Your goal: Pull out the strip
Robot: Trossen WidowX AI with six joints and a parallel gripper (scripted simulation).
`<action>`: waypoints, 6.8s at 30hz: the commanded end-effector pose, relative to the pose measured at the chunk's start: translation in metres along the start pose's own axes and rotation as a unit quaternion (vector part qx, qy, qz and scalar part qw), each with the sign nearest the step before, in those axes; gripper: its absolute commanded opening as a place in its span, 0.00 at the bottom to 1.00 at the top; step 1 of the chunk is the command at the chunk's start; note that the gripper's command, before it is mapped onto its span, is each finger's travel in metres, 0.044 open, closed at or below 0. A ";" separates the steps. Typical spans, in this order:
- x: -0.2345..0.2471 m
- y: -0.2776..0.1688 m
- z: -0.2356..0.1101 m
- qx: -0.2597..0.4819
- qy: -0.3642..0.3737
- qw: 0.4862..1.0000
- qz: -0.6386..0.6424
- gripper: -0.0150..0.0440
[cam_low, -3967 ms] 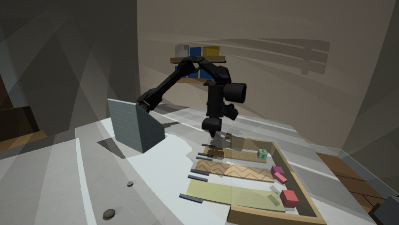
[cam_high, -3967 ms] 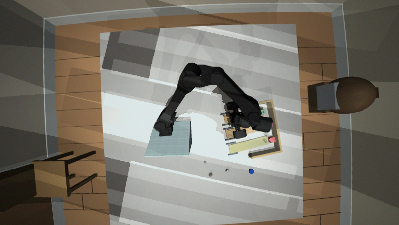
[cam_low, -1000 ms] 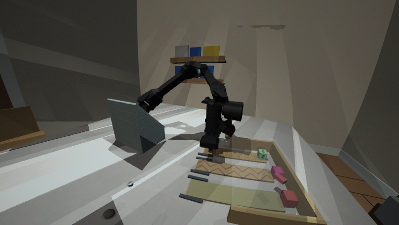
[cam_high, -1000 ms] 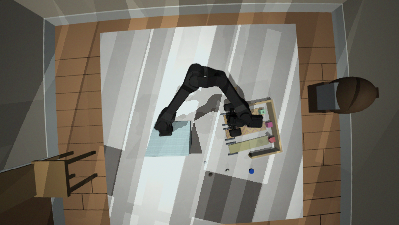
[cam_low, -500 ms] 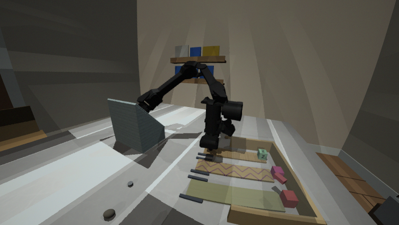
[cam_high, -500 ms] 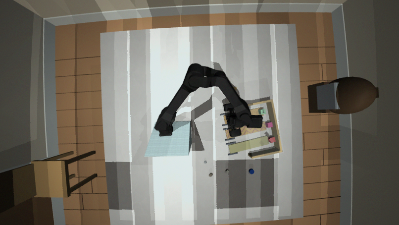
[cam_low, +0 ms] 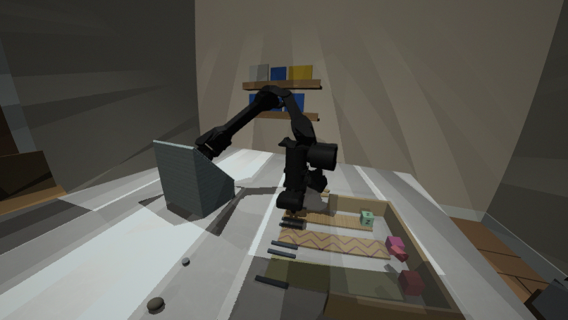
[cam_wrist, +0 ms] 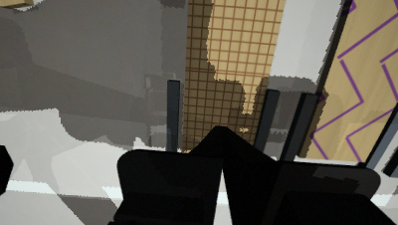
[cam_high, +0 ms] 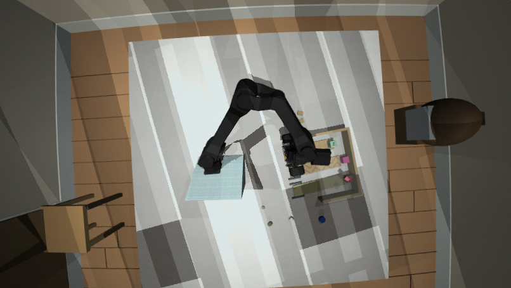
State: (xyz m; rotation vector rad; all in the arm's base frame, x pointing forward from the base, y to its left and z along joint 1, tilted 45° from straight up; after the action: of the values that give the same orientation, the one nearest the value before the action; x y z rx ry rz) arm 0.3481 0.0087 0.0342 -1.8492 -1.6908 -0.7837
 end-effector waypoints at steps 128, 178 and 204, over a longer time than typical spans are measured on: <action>-0.031 -0.164 0.002 0.012 -0.002 1.000 0.005 0.25; -0.017 -0.102 -0.045 0.011 -0.002 1.000 0.015 0.83; 0.005 -0.004 -0.058 0.009 -0.002 1.000 0.013 1.00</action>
State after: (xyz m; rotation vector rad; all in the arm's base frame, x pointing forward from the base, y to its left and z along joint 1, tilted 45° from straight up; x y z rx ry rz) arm 0.3287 -0.0284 0.0777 -1.8599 -1.6783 -0.7534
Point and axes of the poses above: the point midway between the two fingers, 35 mm back from their tips, its own z axis out along the fingers, its own x axis across the jaws, y = z × x, the point moved 7 cm from there along -z, back along the fingers, and after that the axes turned 12 degrees about z, right-handed, at the moved point
